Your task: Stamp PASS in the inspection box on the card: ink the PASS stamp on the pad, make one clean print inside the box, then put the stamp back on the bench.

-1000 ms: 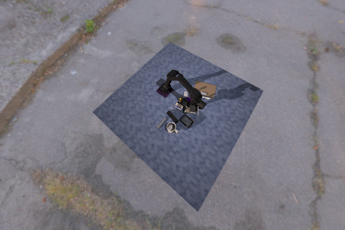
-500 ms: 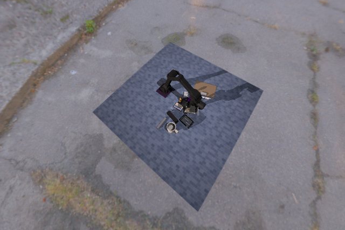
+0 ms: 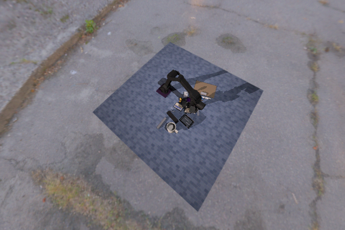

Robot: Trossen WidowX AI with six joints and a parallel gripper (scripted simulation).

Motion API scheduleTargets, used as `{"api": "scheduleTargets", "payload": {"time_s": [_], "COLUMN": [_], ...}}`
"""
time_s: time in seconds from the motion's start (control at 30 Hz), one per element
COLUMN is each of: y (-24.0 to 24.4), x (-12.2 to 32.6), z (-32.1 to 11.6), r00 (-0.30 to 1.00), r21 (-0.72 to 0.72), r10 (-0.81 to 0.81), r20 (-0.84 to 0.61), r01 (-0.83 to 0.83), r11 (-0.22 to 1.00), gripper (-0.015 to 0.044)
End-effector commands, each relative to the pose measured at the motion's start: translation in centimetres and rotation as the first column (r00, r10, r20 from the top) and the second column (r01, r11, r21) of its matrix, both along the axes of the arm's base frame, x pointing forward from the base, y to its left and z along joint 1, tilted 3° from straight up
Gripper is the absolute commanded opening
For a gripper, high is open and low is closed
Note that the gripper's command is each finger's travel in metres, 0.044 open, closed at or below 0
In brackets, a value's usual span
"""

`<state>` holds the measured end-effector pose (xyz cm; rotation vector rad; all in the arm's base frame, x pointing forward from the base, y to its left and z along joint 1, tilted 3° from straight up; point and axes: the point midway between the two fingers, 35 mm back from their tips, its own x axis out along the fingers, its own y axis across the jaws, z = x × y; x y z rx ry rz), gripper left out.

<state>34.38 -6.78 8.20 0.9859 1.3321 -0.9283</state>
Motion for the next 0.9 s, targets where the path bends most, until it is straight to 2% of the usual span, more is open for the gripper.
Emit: {"api": "scheduleTargets", "payload": {"time_s": [0.0, 0.87], "y": [0.1, 0.2], "x": [-0.2, -0.2], "z": [-0.4, -1.4], "r00": [1.0, 1.0], "r21": [0.006, 0.008], "r10": [-0.004, -0.004], "r20": [-0.005, -0.001], "r01": [0.004, 0.004], "r11": [1.0, 1.0], "gripper": [0.0, 0.0]}}
